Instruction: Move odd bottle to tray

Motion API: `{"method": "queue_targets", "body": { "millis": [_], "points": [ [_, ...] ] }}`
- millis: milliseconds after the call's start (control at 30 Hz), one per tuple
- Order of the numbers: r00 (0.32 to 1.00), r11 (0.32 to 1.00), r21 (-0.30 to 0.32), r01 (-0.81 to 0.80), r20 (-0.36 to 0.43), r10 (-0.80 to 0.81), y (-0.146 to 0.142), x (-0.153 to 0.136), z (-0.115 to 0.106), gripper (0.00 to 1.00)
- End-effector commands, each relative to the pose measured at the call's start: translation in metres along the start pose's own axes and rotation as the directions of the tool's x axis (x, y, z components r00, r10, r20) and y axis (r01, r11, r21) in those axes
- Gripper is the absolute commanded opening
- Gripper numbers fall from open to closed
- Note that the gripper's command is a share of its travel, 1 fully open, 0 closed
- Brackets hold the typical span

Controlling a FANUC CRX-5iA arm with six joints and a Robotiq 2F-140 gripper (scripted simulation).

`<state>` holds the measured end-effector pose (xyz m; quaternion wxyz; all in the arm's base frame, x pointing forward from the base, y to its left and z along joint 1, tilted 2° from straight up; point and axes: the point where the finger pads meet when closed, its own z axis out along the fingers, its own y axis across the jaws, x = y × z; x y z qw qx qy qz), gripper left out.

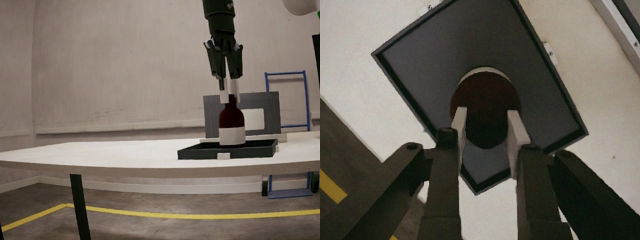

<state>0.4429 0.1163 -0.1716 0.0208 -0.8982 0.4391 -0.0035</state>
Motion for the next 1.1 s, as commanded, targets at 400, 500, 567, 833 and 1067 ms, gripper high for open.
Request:
{"method": "queue_targets", "body": {
  "millis": [400,500,567,833,1067],
  "points": [
    [1.0,1.0,0.001,0.0,-0.001,0.0,-0.0007,0.0003,-0.0006,1.0],
    [1.0,1.0,0.001,0.0,-0.001,0.0,-0.0007,0.0003,-0.0006,1.0],
    [1.0,1.0,0.001,0.0,-0.001,0.0,-0.0007,0.0003,-0.0006,1.0],
    [1.0,1.0,0.001,0.0,-0.001,0.0,-0.0007,0.0003,-0.0006,1.0],
    [1.0,1.0,0.001,0.0,-0.001,0.0,-0.0007,0.0003,-0.0006,1.0]
  ]
}}
